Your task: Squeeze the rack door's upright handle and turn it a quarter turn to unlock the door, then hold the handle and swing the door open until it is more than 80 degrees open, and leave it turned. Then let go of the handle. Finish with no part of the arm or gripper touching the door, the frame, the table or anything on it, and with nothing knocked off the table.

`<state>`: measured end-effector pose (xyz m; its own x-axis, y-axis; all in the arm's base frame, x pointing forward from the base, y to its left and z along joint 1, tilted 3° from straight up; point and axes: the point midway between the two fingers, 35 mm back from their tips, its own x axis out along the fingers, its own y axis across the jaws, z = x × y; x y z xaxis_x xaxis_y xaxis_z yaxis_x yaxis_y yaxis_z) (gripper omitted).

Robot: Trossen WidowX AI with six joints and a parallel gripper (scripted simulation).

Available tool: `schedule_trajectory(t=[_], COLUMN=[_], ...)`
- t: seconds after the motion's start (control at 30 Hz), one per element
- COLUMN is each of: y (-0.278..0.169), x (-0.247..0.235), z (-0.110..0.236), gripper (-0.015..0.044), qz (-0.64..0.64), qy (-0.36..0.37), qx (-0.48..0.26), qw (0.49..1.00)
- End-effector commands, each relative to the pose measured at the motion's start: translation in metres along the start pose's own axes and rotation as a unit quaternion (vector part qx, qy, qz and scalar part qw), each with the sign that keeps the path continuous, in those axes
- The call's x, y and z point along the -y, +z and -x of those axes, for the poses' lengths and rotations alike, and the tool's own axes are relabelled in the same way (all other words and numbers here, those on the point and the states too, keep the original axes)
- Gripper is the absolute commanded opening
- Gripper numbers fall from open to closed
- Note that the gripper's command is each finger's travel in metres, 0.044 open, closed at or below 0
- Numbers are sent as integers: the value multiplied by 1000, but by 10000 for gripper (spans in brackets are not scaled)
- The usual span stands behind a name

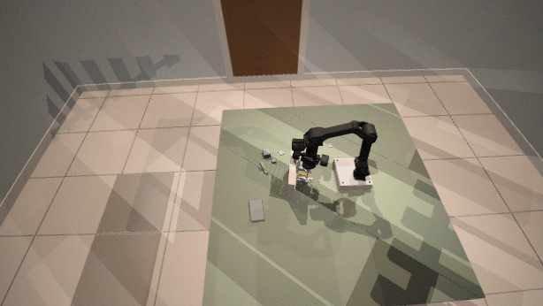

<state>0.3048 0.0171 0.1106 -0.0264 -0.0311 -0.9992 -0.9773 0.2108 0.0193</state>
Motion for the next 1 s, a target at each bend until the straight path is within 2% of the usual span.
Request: schedule_trajectory(t=[0.0, 0.97], y=[3, 30], x=[-5, -56], z=[-1, -1], gripper=[11, 11], qz=[-39, -267], qy=[-2, 1], qx=[3, 4], qw=[999, 964])
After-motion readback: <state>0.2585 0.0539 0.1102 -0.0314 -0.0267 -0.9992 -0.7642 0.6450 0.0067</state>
